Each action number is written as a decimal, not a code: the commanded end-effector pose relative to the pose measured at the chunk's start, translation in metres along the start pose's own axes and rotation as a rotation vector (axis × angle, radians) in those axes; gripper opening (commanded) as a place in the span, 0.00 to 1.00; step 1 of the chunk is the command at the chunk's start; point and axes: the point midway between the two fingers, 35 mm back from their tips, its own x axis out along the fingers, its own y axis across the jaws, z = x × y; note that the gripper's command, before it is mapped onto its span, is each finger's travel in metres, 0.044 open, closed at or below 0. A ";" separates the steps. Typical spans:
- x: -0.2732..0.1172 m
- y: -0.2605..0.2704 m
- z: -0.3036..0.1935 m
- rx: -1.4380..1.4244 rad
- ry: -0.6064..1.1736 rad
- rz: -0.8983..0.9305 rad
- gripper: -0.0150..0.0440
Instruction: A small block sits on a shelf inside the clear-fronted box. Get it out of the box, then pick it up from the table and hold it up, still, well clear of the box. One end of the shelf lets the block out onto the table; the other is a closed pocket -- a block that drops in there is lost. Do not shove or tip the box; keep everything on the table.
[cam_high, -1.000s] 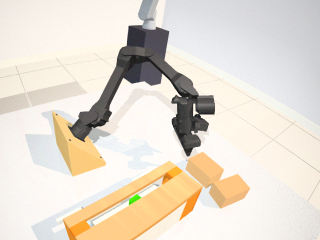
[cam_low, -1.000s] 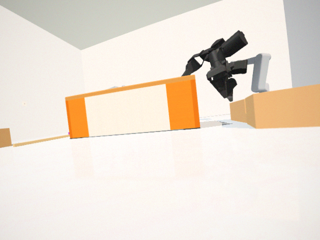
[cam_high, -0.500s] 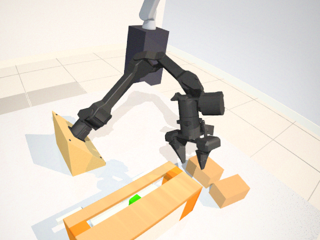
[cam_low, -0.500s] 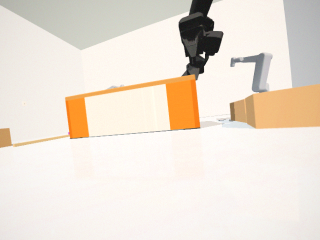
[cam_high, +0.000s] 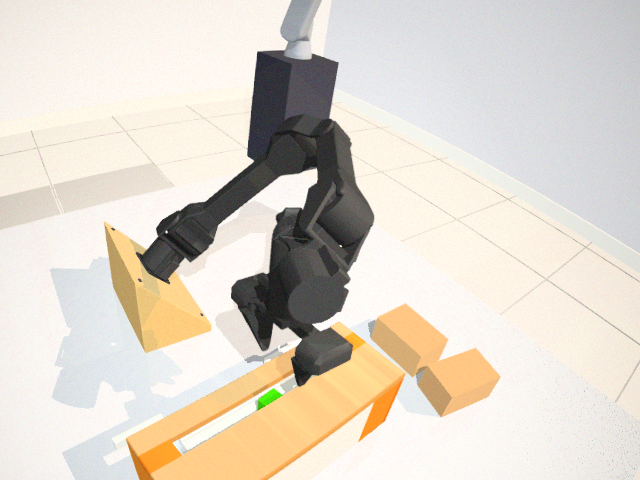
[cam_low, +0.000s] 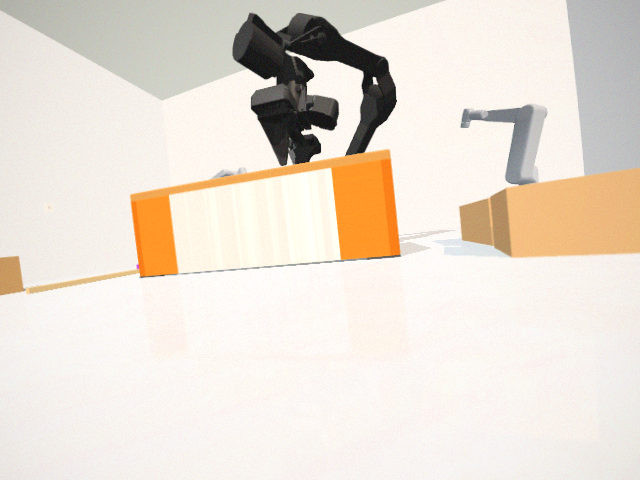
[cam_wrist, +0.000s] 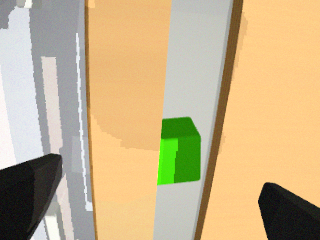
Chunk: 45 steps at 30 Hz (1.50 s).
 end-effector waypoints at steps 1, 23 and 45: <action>-0.001 0.027 -0.047 -0.062 -0.180 0.080 0.93; 0.013 0.034 -0.060 -0.080 -0.250 0.088 0.93; 0.049 0.034 -0.063 -0.073 -0.259 0.096 0.93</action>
